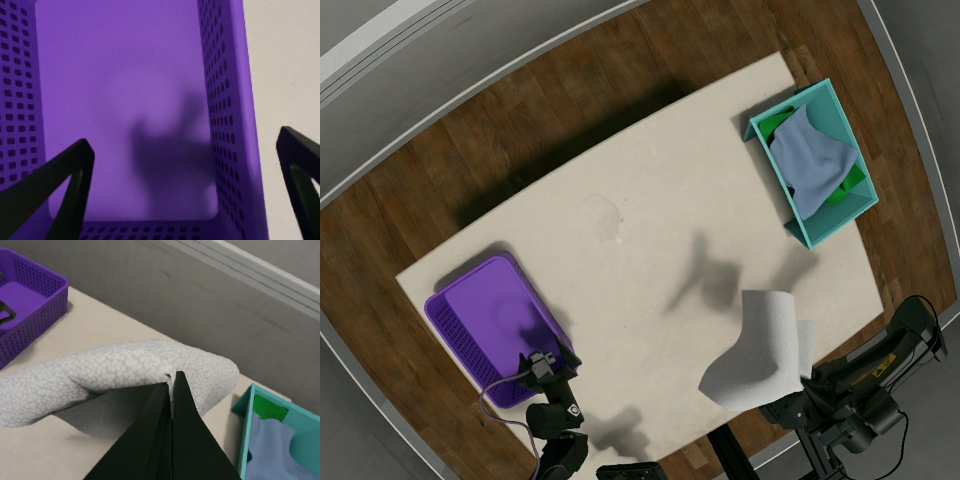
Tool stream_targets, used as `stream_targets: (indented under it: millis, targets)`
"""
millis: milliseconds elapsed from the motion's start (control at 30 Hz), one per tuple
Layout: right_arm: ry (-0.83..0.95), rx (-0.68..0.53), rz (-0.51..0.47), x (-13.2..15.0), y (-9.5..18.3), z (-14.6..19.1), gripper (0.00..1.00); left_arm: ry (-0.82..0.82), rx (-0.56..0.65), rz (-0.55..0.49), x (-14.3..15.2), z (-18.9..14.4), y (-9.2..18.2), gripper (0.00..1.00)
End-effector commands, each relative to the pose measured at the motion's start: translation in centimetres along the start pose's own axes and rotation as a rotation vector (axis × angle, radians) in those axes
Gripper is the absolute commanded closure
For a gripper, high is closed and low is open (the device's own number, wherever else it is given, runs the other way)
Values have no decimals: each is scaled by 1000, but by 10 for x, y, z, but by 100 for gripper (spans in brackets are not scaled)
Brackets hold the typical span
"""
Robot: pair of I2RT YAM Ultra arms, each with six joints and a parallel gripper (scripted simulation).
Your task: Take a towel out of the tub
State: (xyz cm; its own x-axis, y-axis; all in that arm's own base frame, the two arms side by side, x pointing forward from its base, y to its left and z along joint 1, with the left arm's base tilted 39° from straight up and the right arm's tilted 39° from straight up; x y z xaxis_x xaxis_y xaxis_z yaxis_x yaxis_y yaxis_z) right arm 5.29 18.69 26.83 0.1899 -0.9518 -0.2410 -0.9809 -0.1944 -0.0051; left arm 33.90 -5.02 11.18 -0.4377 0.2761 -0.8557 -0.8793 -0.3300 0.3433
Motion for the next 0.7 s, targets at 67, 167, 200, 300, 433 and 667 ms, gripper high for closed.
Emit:
stream_targets:
  millis: [67,167,200,300,433,667]
  targets:
    - [-38,245,164,-11,-6,31,99,8,4,-16,-5,-1,1,0]
    - [-43,230,169,-9,-6,32,99,8,4,-16,-5,-1,1,0]
    - [-43,230,169,-9,-6,32,99,8,4,-16,-5,-1,1,0]
    - [-51,208,177,-5,-7,34,99,8,4,-16,-5,-1,1,0]
    - [-62,178,187,0,-8,36,99,8,4,-16,-5,-1,1,0]
    - [-81,125,205,9,-11,40,99,8,4,-16,-5,-1,1,0]
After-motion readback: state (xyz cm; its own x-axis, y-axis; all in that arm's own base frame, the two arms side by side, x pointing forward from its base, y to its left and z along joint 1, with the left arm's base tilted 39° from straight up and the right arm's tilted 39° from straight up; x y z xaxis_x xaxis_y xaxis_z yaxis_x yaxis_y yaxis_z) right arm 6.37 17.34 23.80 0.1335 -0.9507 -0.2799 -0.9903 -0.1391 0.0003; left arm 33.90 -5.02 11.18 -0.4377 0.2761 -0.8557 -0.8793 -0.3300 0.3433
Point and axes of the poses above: on each arm, the point where the finger pads meet when closed, its own y axis back along the fingers, its own z axis across the jaws, x = y × z, the point moved 9 cm from there along y, back along the fingers, and after that the axes turned 12 degrees about y, right-handed, at the moved point
